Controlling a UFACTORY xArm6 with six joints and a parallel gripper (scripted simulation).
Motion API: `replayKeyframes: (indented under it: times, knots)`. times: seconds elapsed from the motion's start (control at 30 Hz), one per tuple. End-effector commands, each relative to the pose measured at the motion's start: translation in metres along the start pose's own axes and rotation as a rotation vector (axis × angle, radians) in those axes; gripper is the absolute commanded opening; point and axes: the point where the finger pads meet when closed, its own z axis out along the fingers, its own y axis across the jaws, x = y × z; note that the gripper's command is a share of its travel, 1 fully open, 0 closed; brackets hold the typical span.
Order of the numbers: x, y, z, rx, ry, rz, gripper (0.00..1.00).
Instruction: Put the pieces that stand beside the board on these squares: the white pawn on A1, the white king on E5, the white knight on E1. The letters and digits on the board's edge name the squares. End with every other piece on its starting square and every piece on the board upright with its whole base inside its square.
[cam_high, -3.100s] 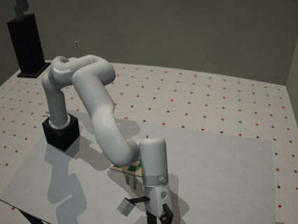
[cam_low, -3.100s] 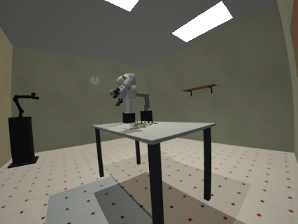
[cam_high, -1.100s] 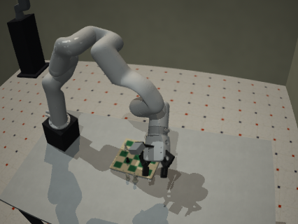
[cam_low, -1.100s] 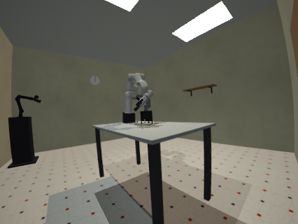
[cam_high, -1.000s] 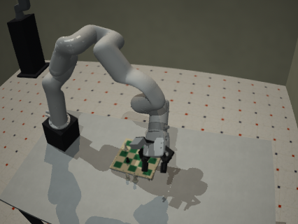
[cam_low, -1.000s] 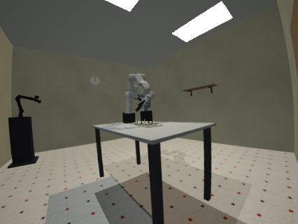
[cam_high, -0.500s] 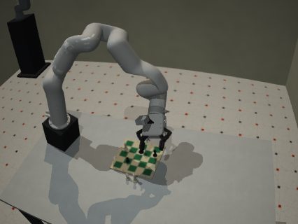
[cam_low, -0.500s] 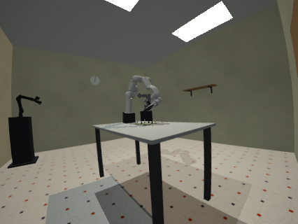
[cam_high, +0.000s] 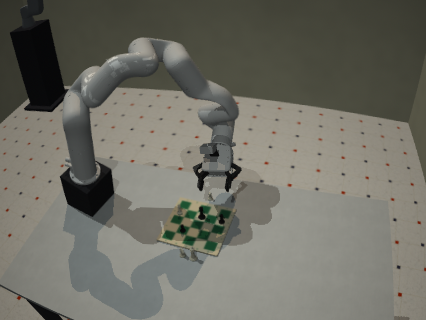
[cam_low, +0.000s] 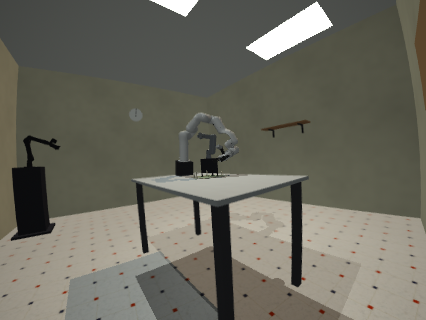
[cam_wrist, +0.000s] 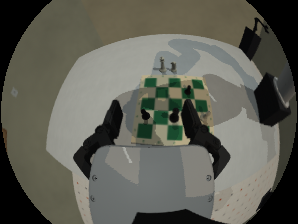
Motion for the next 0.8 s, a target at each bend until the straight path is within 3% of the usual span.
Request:
replayKeyframes:
  times: [0.0,0.03,0.1,0.13,0.27,0.37,0.77]
  knots:
    - [-0.024,0.011,-0.042,-0.003,0.055,-0.066,1.00]
    - [-0.036,0.019,-0.063,0.001,0.078,-0.104,1.00]
    - [-0.036,0.019,-0.063,0.001,0.078,-0.104,1.00]
    - [-0.047,0.025,-0.082,0.006,0.098,-0.136,1.00]
    - [-0.047,0.025,-0.082,0.006,0.098,-0.136,1.00]
    - [-0.065,0.037,-0.112,0.012,0.132,-0.191,1.00]
    - [-0.089,0.052,-0.152,0.022,0.176,-0.262,1.00]
